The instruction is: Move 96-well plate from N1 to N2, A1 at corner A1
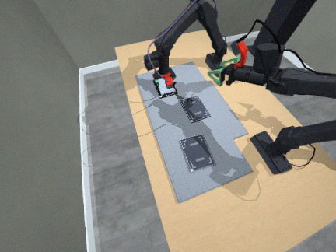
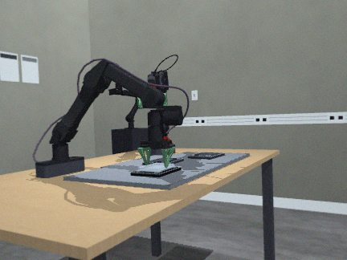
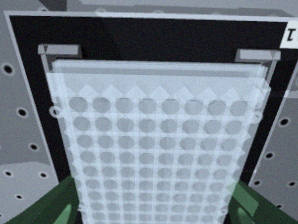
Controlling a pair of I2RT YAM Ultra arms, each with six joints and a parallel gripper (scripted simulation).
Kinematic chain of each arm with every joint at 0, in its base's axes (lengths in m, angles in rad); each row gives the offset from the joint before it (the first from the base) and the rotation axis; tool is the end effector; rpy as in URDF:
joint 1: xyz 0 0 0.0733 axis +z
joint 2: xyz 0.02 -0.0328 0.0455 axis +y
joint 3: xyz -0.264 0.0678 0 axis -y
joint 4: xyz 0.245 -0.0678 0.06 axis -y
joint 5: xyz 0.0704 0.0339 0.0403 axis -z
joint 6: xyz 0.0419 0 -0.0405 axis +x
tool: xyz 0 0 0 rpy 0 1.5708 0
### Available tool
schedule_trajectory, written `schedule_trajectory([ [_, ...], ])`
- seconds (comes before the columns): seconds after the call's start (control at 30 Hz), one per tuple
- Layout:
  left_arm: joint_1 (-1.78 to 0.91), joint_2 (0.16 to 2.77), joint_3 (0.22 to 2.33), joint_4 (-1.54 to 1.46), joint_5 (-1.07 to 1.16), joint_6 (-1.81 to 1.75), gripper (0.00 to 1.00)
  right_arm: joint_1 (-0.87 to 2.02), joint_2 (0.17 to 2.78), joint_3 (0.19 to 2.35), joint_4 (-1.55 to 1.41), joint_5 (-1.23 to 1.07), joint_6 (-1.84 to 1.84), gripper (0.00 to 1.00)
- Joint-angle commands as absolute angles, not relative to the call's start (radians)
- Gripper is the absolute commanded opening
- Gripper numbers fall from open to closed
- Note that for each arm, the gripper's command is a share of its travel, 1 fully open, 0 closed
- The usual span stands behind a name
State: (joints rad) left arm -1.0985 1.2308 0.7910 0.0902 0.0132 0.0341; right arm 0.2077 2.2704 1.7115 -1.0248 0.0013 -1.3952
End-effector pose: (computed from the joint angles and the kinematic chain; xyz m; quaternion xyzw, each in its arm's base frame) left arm 0.1300 -0.2532 0.2790 0.4428 0.6894 -0.2956 0.4913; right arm 0.4185 0.0893 0.1295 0.7184 -0.6956 -0.0031 0.0057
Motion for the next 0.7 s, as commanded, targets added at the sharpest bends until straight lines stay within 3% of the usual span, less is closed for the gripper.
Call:
schedule_trajectory([
  [0.0, -1.096, 1.209, 0.794, 0.111, 0.011, 0.028, 1.00, 0.211, 2.265, 1.714, -1.009, 0.000, -1.409, 0.79],
  [0.03, -1.096, 1.209, 0.794, 0.111, 0.011, 0.028, 1.00, 0.211, 2.265, 1.714, -1.009, 0.000, -1.409, 0.67],
  [0.07, -1.096, 1.209, 0.794, 0.111, 0.011, 0.028, 1.00, 0.211, 2.262, 1.714, -1.009, 0.000, -1.402, 0.79],
  [0.67, -1.096, 1.209, 0.785, 0.101, 0.002, 0.020, 1.00, 0.210, 2.206, 1.807, -1.149, 0.000, -1.411, 0.79],
])
